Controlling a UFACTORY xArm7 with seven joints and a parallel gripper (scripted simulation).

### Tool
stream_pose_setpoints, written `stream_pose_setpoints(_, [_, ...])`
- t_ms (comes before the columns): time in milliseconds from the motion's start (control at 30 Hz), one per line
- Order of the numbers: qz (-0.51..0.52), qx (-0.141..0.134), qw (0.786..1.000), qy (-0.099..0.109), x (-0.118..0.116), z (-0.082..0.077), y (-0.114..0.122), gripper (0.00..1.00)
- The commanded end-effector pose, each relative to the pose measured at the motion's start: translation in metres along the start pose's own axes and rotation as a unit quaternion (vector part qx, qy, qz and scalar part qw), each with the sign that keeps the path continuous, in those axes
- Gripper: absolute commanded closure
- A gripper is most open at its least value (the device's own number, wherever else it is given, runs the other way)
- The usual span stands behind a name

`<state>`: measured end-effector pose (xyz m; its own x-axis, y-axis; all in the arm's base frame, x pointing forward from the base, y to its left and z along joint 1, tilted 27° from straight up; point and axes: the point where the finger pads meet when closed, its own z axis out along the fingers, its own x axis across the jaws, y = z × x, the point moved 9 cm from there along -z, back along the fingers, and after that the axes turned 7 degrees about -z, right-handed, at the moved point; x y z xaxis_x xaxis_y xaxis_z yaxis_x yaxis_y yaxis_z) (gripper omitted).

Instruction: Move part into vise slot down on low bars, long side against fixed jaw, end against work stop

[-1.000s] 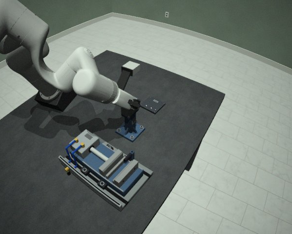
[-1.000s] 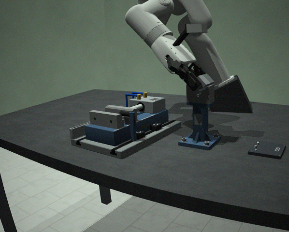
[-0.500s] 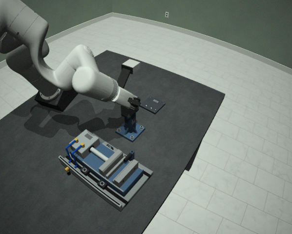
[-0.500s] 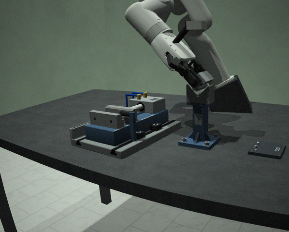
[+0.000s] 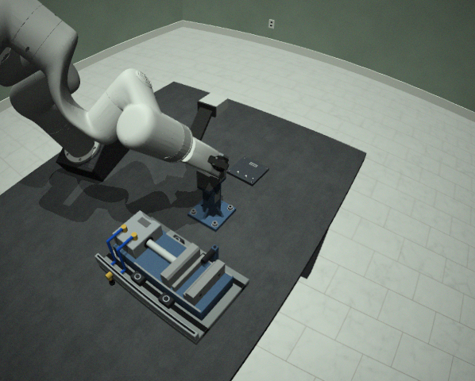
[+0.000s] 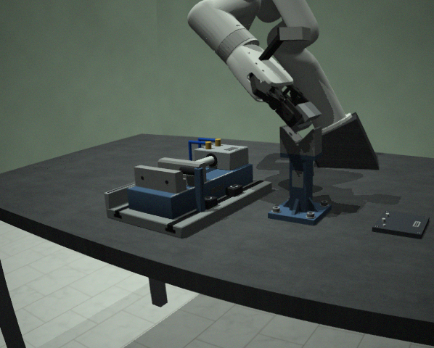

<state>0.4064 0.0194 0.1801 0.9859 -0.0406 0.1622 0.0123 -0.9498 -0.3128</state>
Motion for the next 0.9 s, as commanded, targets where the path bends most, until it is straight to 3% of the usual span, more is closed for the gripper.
stream_pose_setpoints(0, [-0.001,0.0,1.0,0.001,0.0011,-0.0017,-0.002,1.0])
stream_pose_setpoints(867, [-0.001,0.0,1.0,0.001,0.0016,-0.0059,-0.0062,1.0])
